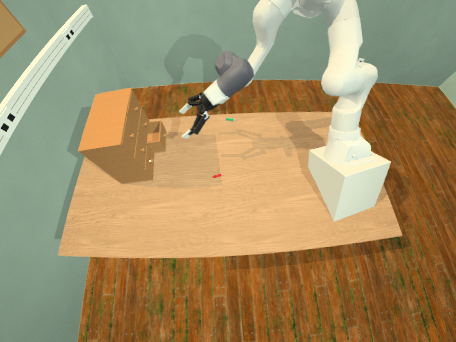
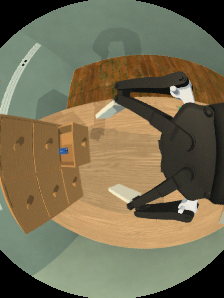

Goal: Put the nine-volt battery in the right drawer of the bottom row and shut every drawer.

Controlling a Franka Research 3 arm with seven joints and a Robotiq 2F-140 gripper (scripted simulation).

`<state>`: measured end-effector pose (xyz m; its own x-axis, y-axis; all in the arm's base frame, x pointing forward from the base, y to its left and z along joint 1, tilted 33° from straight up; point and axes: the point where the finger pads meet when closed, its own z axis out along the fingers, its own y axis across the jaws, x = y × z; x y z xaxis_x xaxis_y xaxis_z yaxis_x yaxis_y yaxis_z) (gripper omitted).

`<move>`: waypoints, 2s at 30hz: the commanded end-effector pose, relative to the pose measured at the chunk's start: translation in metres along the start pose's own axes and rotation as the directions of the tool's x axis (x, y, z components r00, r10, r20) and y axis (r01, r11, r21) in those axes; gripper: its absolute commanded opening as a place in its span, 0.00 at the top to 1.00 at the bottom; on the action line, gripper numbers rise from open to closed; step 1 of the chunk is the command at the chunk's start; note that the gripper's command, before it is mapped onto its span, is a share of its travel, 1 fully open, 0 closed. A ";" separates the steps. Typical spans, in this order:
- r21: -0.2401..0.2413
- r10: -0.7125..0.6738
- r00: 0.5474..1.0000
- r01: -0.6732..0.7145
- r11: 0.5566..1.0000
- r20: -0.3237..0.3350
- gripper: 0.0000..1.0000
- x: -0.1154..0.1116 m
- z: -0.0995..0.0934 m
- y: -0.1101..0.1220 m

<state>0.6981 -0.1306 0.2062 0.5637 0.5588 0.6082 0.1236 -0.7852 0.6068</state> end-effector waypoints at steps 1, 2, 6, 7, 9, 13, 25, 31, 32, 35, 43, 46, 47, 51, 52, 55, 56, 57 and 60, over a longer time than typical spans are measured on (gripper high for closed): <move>0.007 0.101 0.994 -0.101 0.995 -0.040 0.00 -0.003 -0.008 -0.004; 0.007 0.101 0.994 -0.101 0.995 -0.040 0.00 -0.005 -0.010 -0.004; 0.007 0.101 0.994 -0.101 0.995 -0.040 0.00 -0.010 -0.016 -0.004; 0.007 0.101 0.994 -0.101 0.995 -0.040 0.00 -0.011 -0.017 -0.004; 0.007 0.101 0.994 -0.101 0.995 -0.040 0.00 -0.012 -0.018 -0.004; 0.007 0.101 0.994 -0.101 0.995 -0.040 0.00 -0.012 -0.018 -0.004; 0.006 0.100 0.995 -0.100 0.995 -0.022 0.00 -0.012 -0.019 -0.004; 0.006 0.100 0.995 -0.100 0.995 0.019 0.00 -0.010 -0.020 -0.004; 0.006 0.100 0.995 -0.100 0.995 0.029 0.00 -0.010 -0.020 -0.004; 0.006 0.100 0.994 -0.100 0.995 0.039 0.00 -0.010 -0.021 -0.004; 0.006 0.099 0.985 -0.100 0.995 0.139 0.00 -0.006 -0.024 -0.004; 0.005 0.098 0.978 -0.101 0.995 0.183 0.00 -0.004 -0.025 -0.003; 0.006 0.097 0.975 -0.101 0.995 0.199 0.00 -0.004 -0.026 -0.003; 0.006 0.096 0.963 -0.101 0.995 0.253 0.00 -0.002 -0.027 -0.003; 0.006 0.096 0.963 -0.101 0.995 0.253 0.00 -0.002 -0.027 -0.003; 0.005 0.094 0.943 -0.100 0.995 0.319 0.00 0.001 -0.029 -0.003; 0.006 0.092 0.934 -0.101 0.995 0.345 0.00 0.001 -0.030 -0.003; 0.005 0.091 0.923 -0.100 0.995 0.374 0.00 0.002 -0.031 -0.002; -0.005 0.115 0.895 -0.124 0.992 0.431 0.00 0.006 -0.034 -0.002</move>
<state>0.6735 -0.1139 0.2221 0.7390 0.2454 0.6275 -0.0807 -0.8923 0.4441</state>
